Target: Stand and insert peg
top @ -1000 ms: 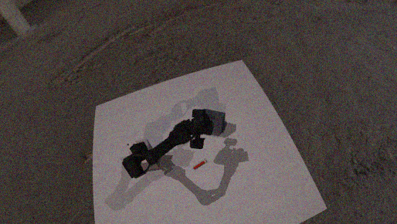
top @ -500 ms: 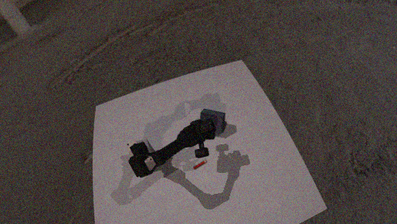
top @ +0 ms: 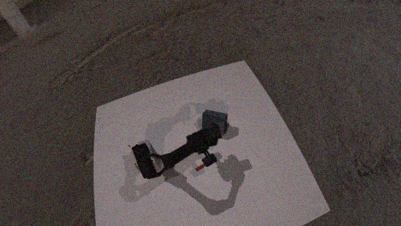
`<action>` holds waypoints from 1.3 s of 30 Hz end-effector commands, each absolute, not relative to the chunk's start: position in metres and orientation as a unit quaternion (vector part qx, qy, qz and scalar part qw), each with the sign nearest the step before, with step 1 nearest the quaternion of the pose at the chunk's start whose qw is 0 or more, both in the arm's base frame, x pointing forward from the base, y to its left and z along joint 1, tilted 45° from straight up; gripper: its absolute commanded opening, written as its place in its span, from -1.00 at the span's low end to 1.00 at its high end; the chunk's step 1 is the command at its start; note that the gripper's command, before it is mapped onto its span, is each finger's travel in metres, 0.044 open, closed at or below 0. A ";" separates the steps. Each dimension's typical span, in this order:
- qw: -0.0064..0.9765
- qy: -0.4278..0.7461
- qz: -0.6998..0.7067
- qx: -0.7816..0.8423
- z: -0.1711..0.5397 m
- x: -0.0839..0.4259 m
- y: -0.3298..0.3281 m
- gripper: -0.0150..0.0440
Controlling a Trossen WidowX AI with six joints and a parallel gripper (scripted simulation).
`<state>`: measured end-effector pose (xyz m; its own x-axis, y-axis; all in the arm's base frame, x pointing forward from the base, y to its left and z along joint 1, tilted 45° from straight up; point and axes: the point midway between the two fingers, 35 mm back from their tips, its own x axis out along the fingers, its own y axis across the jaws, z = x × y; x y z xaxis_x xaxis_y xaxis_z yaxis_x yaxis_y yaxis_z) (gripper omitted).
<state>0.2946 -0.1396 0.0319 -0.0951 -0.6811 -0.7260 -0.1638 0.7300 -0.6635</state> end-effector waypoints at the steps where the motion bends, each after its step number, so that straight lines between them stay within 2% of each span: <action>1: 0.579 0.722 -0.205 -0.319 0.034 0.291 -0.147 1.00; 39: 0.579 0.722 -0.205 -0.318 -0.006 0.285 -0.186 1.00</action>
